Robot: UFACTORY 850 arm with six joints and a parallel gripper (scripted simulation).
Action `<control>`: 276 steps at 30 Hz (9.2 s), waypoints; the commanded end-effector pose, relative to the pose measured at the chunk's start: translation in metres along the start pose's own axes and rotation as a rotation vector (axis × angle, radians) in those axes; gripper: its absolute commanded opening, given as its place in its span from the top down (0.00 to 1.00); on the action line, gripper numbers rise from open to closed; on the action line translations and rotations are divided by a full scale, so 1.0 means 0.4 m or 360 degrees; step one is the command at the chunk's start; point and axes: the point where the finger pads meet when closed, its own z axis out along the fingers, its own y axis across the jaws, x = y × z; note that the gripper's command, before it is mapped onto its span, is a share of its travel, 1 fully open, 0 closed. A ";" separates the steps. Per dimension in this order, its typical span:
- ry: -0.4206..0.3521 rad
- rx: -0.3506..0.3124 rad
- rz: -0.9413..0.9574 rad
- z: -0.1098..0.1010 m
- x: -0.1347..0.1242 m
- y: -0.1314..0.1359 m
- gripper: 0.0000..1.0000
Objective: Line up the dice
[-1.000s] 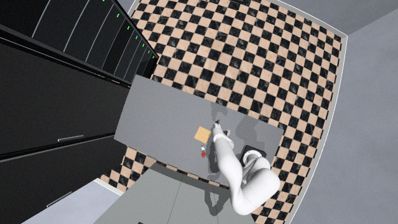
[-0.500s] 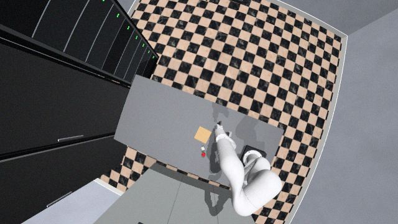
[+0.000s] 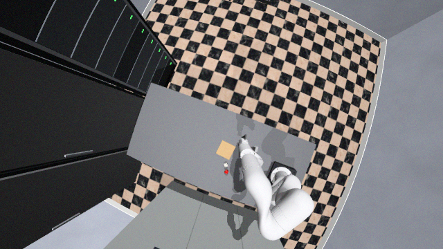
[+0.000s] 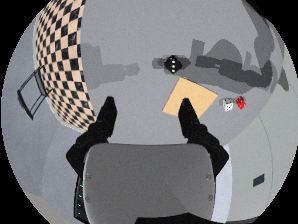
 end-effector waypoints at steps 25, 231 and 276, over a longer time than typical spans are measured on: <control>0.0033 -0.0215 0.0190 -0.015 0.123 0.084 0.00; 0.0035 -0.0216 0.0190 0.156 -0.094 0.649 0.00; 0.0035 -0.0216 0.0190 0.133 -0.039 0.804 0.00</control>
